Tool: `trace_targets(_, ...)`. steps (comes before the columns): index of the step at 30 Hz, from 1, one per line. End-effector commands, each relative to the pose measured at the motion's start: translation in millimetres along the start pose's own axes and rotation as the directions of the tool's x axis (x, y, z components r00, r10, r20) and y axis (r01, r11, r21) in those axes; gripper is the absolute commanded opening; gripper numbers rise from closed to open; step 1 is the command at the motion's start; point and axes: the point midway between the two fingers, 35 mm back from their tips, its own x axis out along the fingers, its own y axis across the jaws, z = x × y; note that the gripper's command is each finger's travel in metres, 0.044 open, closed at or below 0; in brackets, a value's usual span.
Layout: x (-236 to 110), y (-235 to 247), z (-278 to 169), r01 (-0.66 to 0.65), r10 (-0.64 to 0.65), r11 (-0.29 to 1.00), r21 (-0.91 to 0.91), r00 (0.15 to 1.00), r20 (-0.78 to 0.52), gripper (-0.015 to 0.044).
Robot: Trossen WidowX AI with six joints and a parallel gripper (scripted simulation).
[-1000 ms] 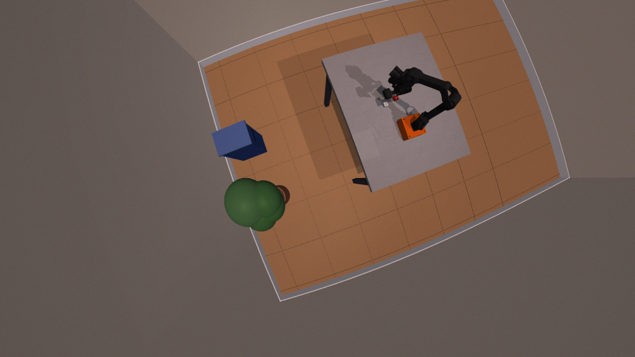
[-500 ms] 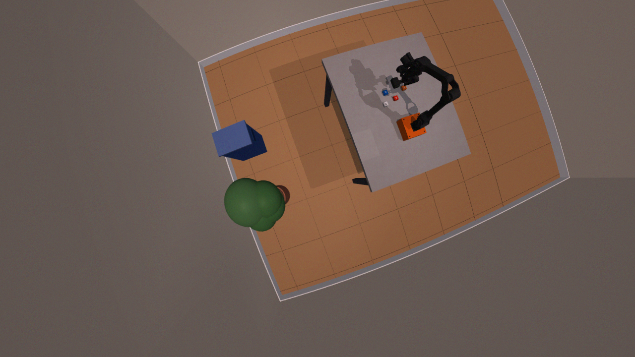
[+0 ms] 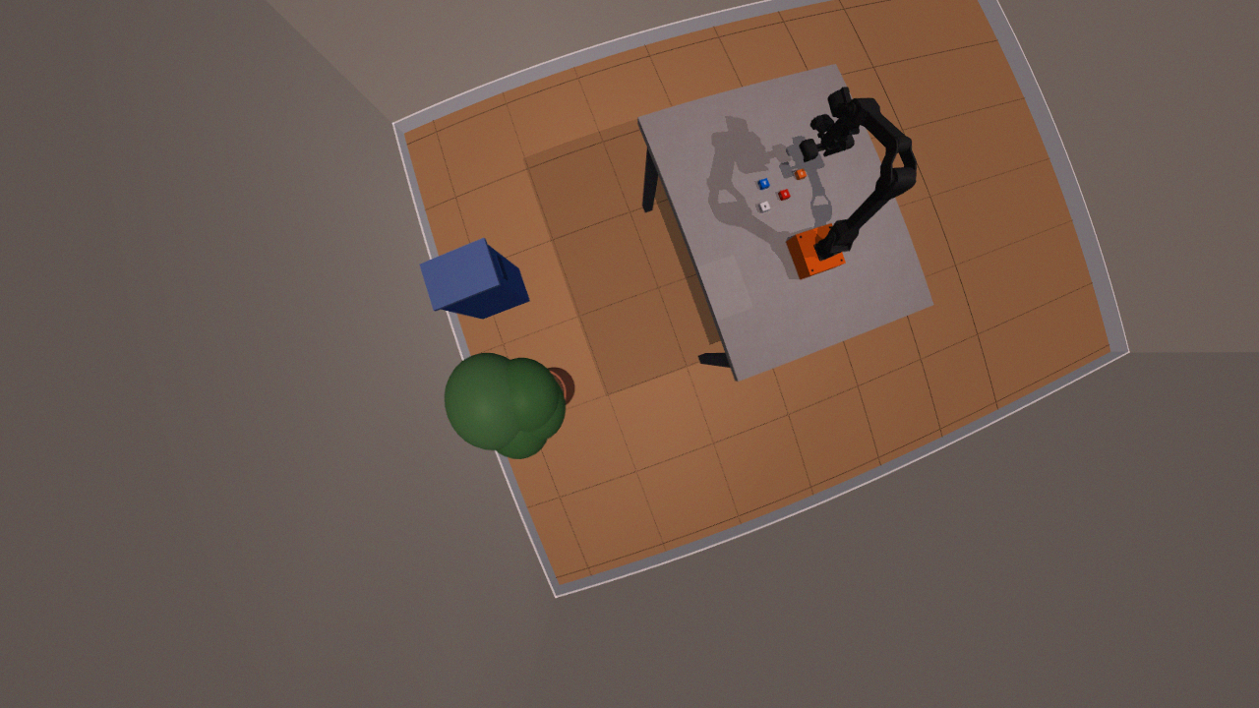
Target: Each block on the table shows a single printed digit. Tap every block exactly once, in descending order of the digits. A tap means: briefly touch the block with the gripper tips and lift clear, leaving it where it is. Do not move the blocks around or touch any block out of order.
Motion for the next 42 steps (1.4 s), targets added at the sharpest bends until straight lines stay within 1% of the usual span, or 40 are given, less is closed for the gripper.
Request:
trace_targets(1, -2, -1, 2, 0.001, -0.001, 1.000, -0.007, 1.000, 0.004, 0.0400)
trace_targets(14, -2, 2, 2, 0.000, 0.000, 1.000, -0.007, 1.000, 0.004, 0.0400)
trace_targets(16, -2, 23, 5, -0.002, 0.002, 1.000, -0.007, 1.000, 0.005, 0.0400)
trace_targets(19, -2, 73, 7, -0.007, 0.007, 1.000, -0.007, 1.000, 0.005, 0.0400)
trace_targets(23, -2, 136, -2, -0.012, 0.012, 1.000, -0.007, 1.000, 0.003, 0.0400)
trace_targets(25, -2, 146, -5, -0.013, 0.013, 1.000, -0.007, 1.000, 0.003, 0.0400)
trace_targets(30, -2, 146, -5, -0.013, 0.013, 1.000, -0.007, 1.000, 0.003, 0.0400)
trace_targets(32, 11, 147, -3, -0.013, 0.013, 1.000, -0.007, 1.000, 0.003, 0.0348)
trace_targets(35, 66, 147, -3, -0.013, 0.013, 1.000, -0.007, 1.000, 0.003, 0.0269)
trace_targets(36, 75, 147, -4, -0.013, 0.013, 1.000, -0.007, 1.000, 0.003, 0.0242)
trace_targets(42, 79, 147, -5, -0.013, 0.013, 1.000, -0.007, 1.000, 0.003, 0.0085)
